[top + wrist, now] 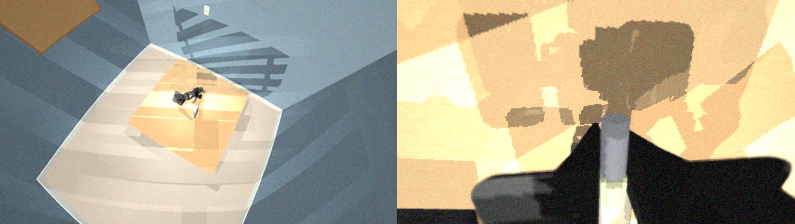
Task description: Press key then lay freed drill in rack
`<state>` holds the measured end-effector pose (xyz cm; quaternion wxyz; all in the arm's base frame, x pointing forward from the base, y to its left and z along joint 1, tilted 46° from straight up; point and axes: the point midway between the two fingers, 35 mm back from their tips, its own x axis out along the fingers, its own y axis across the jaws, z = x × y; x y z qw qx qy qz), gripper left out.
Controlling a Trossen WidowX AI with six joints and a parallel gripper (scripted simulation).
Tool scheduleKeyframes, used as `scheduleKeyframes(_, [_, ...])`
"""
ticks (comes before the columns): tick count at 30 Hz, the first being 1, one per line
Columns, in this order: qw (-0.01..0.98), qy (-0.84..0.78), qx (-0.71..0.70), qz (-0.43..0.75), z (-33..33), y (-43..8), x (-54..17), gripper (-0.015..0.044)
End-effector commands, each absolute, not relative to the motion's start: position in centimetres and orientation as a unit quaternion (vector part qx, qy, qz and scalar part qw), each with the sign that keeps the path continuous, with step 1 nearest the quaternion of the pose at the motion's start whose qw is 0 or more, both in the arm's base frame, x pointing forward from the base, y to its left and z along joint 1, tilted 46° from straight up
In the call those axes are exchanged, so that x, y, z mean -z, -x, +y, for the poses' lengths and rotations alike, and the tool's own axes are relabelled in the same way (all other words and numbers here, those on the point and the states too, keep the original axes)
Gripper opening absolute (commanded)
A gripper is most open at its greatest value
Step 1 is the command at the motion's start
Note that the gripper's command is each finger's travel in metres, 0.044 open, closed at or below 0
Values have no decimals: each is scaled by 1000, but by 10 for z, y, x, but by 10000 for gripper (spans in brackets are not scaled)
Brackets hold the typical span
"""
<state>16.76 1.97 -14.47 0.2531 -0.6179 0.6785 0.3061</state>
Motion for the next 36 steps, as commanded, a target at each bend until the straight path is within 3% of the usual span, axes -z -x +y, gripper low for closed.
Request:
scheduleKeyframes(1, [242,616,-306,684,13,-163,146,0])
scheduleKeyframes(35, [242,616,-306,684,13,-163,146,0])
scheduleKeyframes(36, [253,618,-306,679,20,-168,145,26])
